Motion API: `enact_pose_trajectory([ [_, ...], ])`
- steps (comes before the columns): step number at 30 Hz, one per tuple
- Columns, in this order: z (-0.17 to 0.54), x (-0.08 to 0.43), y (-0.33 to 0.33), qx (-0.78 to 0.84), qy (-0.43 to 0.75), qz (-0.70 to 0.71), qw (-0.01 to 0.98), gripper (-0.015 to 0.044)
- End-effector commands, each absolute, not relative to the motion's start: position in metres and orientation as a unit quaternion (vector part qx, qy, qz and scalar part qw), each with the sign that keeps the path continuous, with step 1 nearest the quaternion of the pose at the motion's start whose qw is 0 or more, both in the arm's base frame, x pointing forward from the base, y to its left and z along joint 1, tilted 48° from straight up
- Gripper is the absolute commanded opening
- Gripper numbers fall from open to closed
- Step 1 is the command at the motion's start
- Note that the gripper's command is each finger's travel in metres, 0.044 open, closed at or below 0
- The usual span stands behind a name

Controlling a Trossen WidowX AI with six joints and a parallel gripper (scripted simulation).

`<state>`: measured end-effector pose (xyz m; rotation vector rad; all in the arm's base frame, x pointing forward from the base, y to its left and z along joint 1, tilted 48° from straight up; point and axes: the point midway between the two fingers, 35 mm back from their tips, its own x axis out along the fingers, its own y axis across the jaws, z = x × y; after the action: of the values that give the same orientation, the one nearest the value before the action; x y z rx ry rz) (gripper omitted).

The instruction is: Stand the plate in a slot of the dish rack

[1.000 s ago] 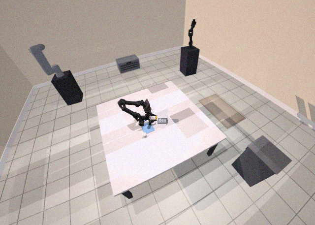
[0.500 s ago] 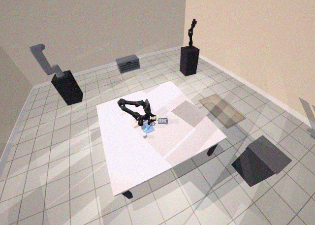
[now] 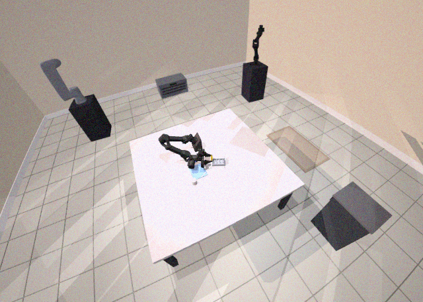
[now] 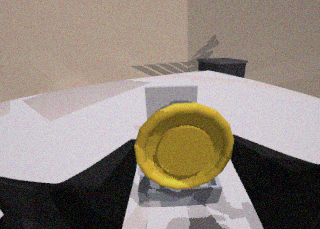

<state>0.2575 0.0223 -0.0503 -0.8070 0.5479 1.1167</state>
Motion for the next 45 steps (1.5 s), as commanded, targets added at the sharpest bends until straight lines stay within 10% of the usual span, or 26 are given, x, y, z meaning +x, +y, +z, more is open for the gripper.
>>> enact_pose_trajectory([
  [1, -0.055, 0.258, 0.024, -0.364, 0.253, 0.509, 0.738, 0.0000],
  [45, -0.086, 0.271, 0.029, -0.377, 0.243, 0.506, 0.737, 0.0000],
])
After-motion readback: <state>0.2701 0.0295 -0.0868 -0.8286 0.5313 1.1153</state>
